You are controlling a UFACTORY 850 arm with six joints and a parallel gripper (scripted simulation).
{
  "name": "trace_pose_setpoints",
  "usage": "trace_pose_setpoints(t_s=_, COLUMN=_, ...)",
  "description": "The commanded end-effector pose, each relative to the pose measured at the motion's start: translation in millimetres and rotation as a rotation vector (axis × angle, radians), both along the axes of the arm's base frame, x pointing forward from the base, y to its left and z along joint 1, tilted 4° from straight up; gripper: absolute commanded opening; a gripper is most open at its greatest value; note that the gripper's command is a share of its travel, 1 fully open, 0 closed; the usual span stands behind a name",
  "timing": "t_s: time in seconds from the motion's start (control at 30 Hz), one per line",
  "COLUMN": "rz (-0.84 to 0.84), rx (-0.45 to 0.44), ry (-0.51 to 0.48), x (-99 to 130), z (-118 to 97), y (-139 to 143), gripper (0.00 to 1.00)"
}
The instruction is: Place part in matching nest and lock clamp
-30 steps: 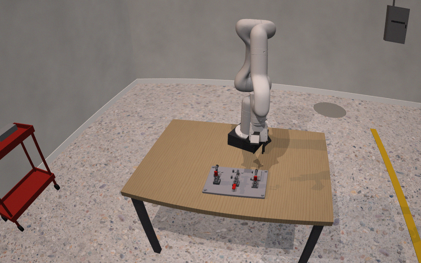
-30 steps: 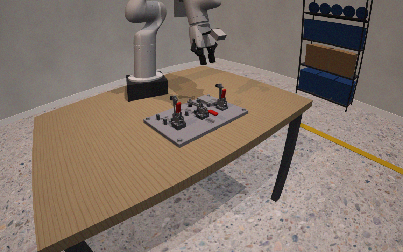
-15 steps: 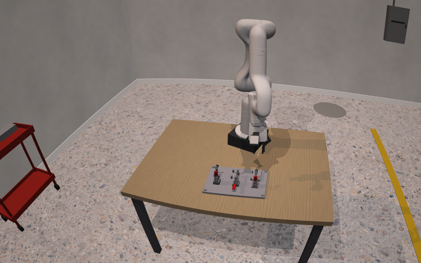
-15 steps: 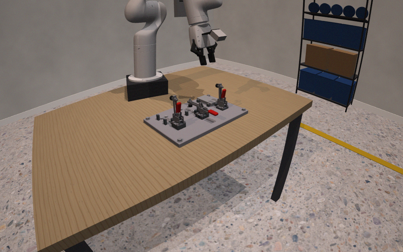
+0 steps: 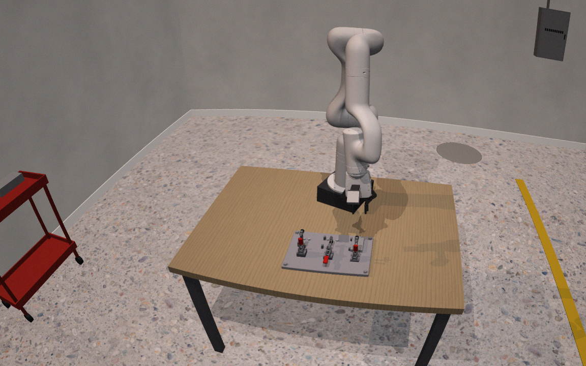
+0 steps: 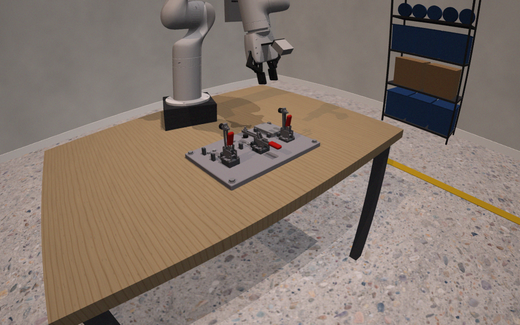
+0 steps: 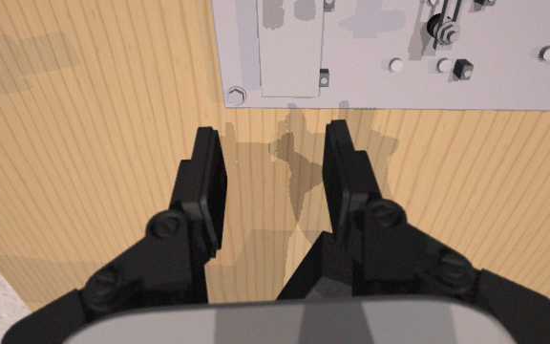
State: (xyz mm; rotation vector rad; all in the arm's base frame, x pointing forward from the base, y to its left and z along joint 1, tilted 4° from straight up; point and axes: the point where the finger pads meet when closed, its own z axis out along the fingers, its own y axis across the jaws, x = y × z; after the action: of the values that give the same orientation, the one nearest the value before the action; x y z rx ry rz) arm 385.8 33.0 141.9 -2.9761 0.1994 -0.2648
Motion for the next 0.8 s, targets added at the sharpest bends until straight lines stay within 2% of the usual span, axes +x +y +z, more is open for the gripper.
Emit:
trace_pose_setpoints(t_s=0.0, rz=-0.004, rx=-0.079, ry=0.155, x=1.3, z=1.2, y=0.6, gripper=0.47)
trace_pose_setpoints(t_s=0.43, rz=-0.004, rx=-0.079, ry=0.155, x=4.4, z=6.8, y=-0.2, gripper=0.47)
trace_pose_setpoints(t_s=0.77, rz=-0.004, rx=-0.079, ry=0.155, x=36.8, z=7.6, y=-5.0, gripper=0.47)
